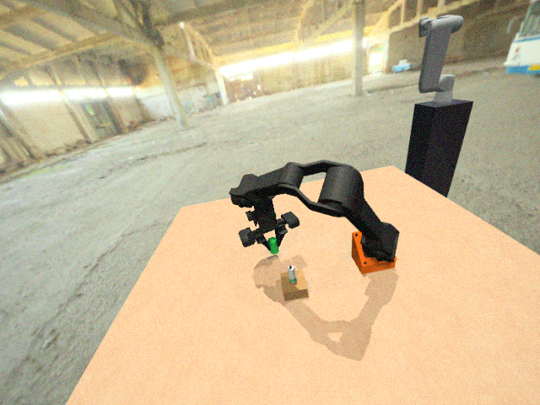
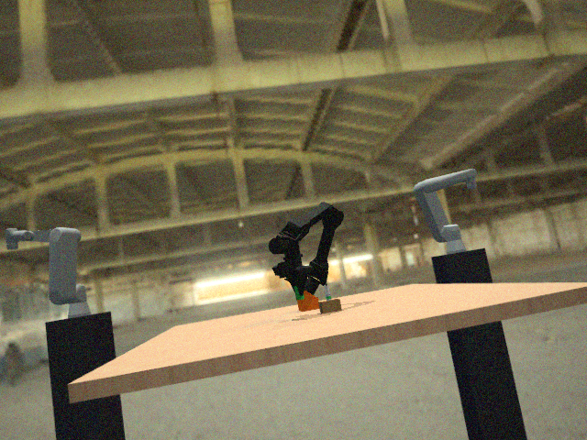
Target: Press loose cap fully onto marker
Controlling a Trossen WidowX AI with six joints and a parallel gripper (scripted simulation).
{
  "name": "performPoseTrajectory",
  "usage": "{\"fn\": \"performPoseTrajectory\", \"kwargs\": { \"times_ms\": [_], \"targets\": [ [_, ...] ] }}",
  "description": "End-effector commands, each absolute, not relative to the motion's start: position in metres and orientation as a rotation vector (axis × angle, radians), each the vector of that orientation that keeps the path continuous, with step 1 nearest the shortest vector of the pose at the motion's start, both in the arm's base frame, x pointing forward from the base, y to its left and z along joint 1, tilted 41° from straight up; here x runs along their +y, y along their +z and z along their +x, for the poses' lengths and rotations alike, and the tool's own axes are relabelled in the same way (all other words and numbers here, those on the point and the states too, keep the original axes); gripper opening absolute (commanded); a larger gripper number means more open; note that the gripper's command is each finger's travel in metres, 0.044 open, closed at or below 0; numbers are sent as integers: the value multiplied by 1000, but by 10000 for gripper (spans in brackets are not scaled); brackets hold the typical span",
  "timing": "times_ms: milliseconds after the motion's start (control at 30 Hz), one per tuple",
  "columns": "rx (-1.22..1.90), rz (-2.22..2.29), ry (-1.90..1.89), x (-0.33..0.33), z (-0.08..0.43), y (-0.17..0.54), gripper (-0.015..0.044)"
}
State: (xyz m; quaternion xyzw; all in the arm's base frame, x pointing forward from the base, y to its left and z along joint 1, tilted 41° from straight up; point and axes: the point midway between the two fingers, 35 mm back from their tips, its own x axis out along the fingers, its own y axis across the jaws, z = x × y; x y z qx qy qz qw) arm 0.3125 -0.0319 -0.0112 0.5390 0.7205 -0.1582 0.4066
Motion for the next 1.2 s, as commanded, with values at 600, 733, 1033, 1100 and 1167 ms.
{"fn": "performPoseTrajectory", "kwargs": {
  "times_ms": [600,733,1033,1100,1167],
  "targets": [
    [1817,1354,-397,-12,289,58,0],
    [1817,1354,-397,-7,283,70,0],
    [1819,1355,-398,2,269,94,0],
    [1819,1355,-398,4,265,100,0],
    [1819,1355,-398,6,263,103,0]
  ]
}}
